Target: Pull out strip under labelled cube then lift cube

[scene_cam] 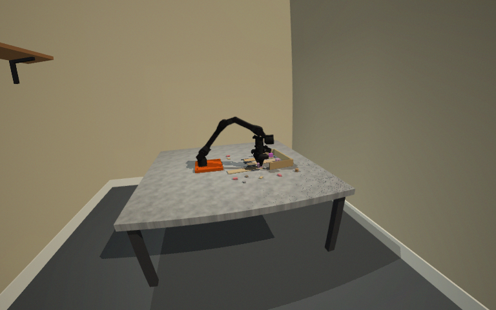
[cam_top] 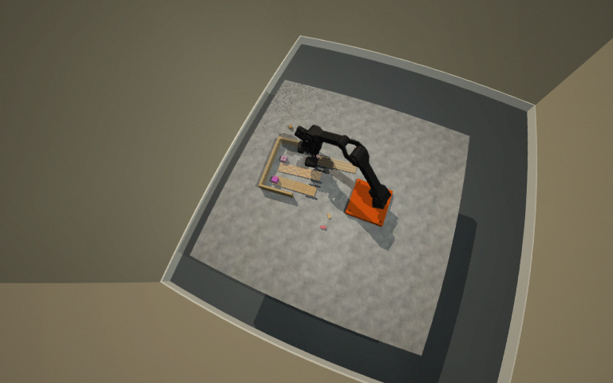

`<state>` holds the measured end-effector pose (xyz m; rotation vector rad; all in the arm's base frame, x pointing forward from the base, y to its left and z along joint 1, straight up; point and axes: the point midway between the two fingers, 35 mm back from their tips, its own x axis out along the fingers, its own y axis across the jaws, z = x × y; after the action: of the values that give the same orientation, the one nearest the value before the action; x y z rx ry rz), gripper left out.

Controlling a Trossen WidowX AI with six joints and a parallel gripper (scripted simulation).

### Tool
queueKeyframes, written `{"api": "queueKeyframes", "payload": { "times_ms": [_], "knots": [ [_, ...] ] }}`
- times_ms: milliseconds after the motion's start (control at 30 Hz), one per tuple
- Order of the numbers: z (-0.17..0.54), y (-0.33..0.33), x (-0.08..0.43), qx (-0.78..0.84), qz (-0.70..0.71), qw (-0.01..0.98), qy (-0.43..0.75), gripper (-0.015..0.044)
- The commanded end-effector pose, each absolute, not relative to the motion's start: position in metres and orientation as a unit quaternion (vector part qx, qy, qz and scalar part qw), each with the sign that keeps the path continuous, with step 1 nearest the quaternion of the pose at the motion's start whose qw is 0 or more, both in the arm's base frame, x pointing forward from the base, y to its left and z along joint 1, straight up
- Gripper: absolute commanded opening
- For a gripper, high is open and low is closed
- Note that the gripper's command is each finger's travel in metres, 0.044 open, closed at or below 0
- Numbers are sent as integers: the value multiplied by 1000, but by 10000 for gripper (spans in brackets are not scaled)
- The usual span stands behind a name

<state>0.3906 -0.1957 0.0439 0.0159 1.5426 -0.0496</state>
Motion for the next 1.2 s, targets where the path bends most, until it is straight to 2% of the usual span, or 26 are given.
{"api": "queueKeyframes", "payload": {
  "times_ms": [0,133,267,467,600,1167],
  "knots": [
    [38,-196,390,9,-25,717,697,250],
    [34,-196,390,9,-25,717,697,250],
    [36,-196,390,7,-22,716,697,145],
    [36,-196,390,7,-22,716,697,105],
    [38,-194,388,7,-22,716,697,0],
    [76,-168,335,10,-24,715,698,0]
  ]
}}
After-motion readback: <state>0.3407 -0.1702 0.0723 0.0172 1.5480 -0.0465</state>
